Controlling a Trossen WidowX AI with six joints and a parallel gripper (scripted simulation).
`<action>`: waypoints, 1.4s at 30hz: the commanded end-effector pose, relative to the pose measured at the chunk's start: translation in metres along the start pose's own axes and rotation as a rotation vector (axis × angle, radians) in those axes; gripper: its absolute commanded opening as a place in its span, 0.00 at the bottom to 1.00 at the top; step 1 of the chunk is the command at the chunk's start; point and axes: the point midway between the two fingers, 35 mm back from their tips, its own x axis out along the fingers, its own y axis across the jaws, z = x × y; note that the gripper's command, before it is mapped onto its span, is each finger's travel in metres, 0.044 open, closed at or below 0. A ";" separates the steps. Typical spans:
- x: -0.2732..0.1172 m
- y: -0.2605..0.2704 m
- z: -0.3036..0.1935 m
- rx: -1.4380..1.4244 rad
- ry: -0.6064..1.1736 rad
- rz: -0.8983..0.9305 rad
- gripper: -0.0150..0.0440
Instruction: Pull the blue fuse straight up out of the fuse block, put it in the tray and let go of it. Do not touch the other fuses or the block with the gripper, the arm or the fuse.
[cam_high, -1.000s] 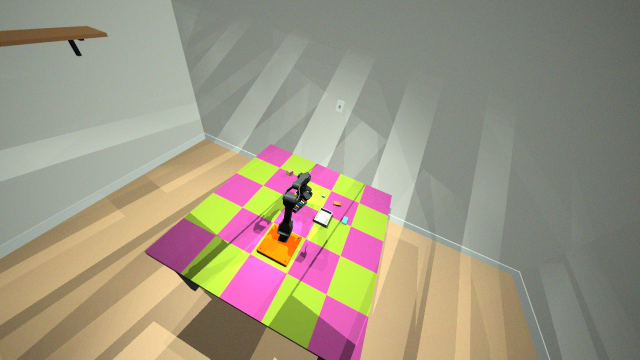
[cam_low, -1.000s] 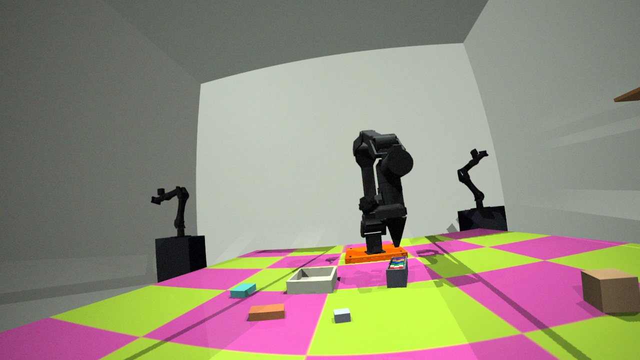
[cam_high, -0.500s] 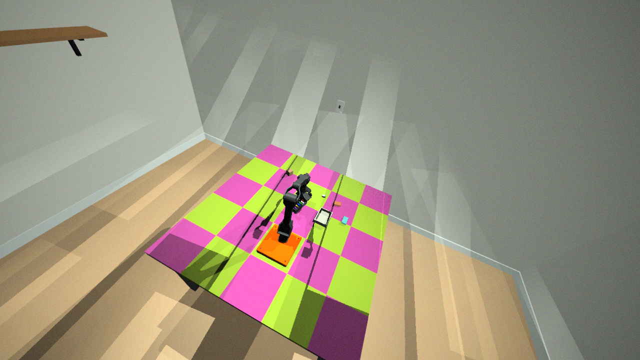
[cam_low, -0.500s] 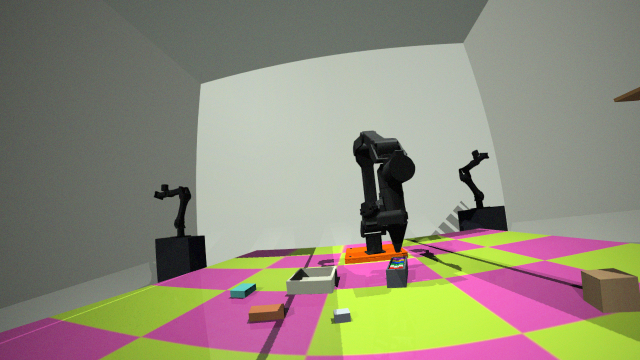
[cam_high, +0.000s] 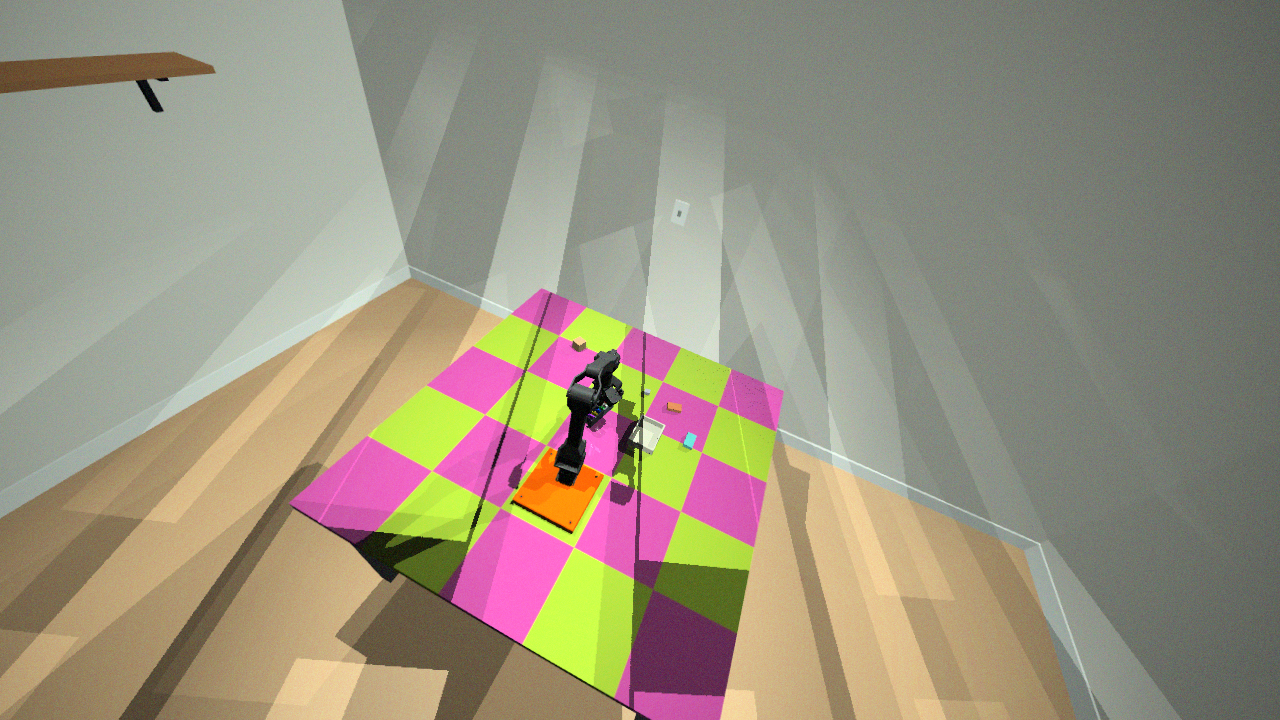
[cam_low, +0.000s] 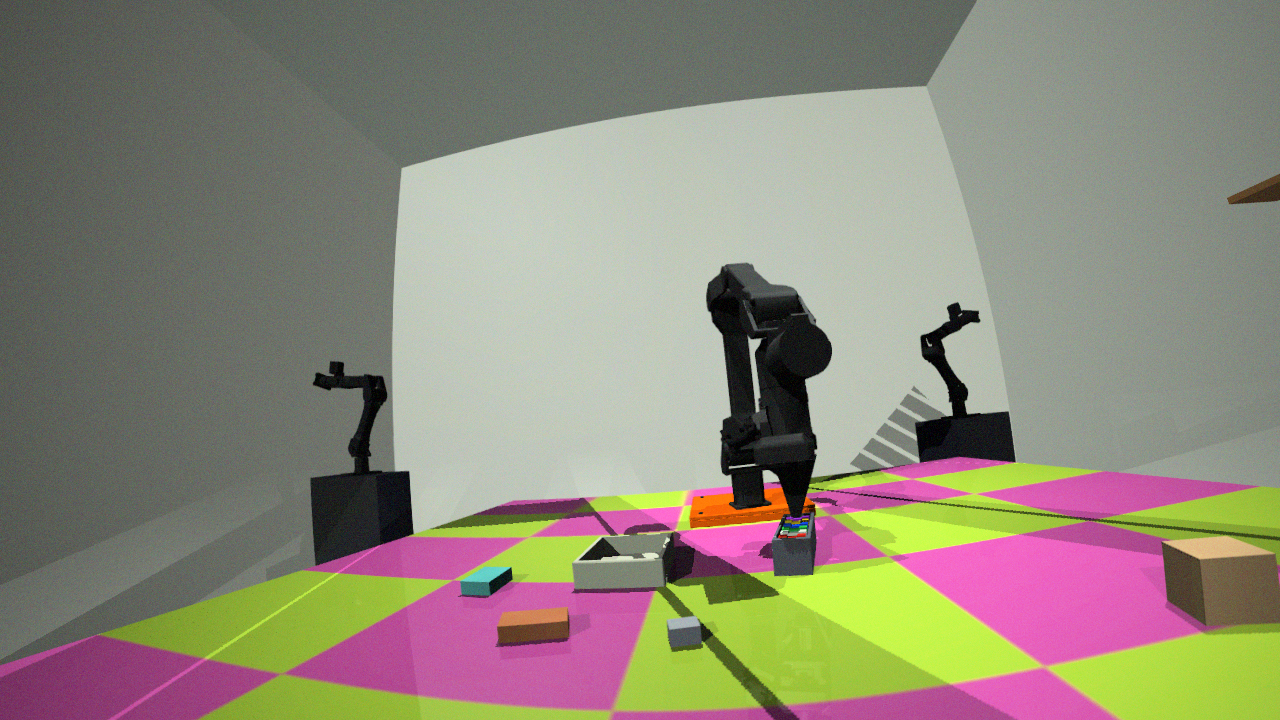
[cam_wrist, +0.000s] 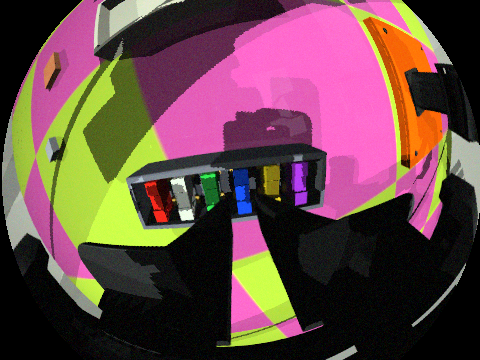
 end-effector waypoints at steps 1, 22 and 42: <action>0.006 -0.001 0.002 0.003 -0.007 -0.007 0.38; 0.013 -0.002 0.002 0.003 -0.007 -0.007 0.38; 0.015 -0.002 0.001 0.001 -0.003 -0.007 0.33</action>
